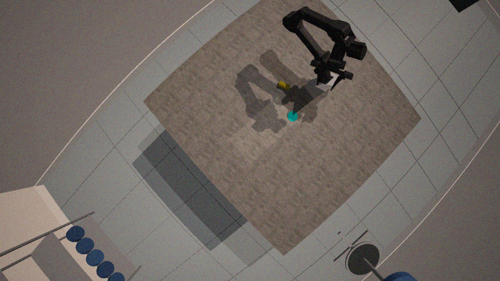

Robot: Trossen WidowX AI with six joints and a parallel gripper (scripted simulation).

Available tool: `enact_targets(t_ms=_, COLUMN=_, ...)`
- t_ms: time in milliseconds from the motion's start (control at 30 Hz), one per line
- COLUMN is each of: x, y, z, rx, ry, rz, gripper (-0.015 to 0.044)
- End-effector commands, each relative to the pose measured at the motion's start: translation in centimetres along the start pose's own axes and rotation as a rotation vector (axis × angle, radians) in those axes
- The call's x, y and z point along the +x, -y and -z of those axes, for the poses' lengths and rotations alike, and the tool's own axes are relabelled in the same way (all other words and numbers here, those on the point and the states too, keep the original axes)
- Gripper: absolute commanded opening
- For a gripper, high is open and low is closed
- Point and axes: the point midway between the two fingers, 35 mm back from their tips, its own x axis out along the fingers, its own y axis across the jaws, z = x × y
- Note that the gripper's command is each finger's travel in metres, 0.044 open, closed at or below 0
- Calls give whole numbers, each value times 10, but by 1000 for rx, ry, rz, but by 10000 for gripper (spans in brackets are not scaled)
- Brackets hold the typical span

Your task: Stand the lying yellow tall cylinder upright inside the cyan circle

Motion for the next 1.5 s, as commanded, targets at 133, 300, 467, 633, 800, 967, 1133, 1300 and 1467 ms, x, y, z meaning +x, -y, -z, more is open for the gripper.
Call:
enact_targets(t_ms=133, x=16, y=37, z=-13, rx=302, ry=-161, rz=217, gripper=309)
enact_targets(t_ms=300, x=27, y=67, z=-16, rx=501, ry=-260, rz=368, gripper=309)
enact_targets(t_ms=467, x=35, y=99, z=-14, rx=700, ry=-356, rz=522, gripper=309)
enact_targets(t_ms=633, x=40, y=132, z=-6, rx=897, ry=-449, rz=681, gripper=309)
enact_targets(t_ms=800, x=42, y=167, z=9, rx=1093, ry=-537, rz=843, gripper=309)
enact_targets(t_ms=967, x=39, y=195, z=26, rx=1261, ry=-611, rz=987, gripper=309)
enact_targets(t_ms=1133, x=38, y=196, z=27, rx=1267, ry=-614, rz=993, gripper=309)
enact_targets(t_ms=1300, x=66, y=208, z=61, rx=1278, ry=-619, rz=975, gripper=309)
enact_targets(t_ms=1467, x=88, y=225, z=113, rx=1269, ry=-610, rz=992, gripper=309)
